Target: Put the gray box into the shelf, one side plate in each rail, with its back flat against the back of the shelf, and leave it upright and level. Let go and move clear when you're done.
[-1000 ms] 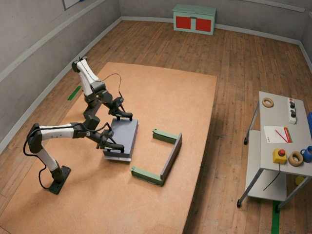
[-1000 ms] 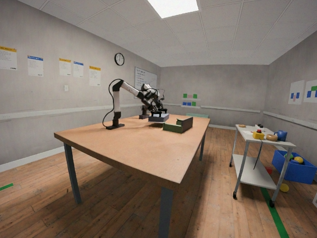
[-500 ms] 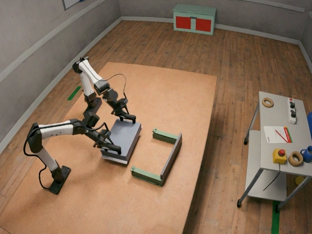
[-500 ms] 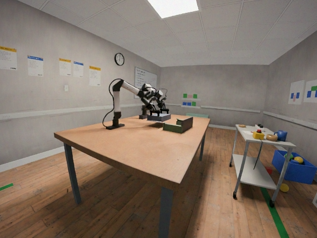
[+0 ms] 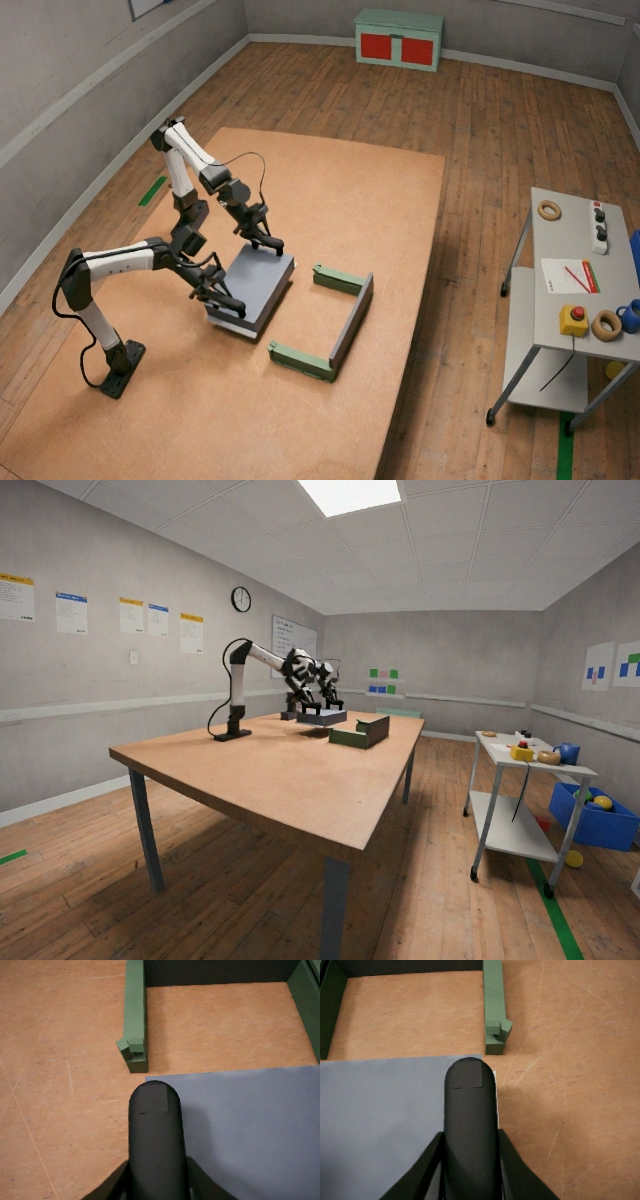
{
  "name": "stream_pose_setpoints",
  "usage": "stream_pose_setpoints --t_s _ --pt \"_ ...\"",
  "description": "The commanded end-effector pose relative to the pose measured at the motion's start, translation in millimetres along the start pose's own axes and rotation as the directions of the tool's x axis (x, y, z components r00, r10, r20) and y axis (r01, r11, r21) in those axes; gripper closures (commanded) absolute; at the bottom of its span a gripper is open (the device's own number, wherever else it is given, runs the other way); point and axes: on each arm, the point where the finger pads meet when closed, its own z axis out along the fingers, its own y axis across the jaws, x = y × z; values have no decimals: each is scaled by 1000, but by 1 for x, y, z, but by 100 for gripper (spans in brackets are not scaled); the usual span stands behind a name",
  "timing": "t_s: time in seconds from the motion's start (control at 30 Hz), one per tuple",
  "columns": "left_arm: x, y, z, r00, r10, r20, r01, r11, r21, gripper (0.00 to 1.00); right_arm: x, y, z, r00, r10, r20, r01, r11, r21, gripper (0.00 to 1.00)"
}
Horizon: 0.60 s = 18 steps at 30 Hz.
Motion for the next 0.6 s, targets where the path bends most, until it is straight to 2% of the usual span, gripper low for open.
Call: stream_pose_setpoints --t_s 0.0,0.57 --pt "-51 2 -7 988 35 149 -36 999 8 72 -46 1 -14 986 74 148 -78 997 25 72" --pt "-53 2 -5 988 37 150 -38 999 8 72 -47 1 -12 986 74 151 -79 996 27 72"
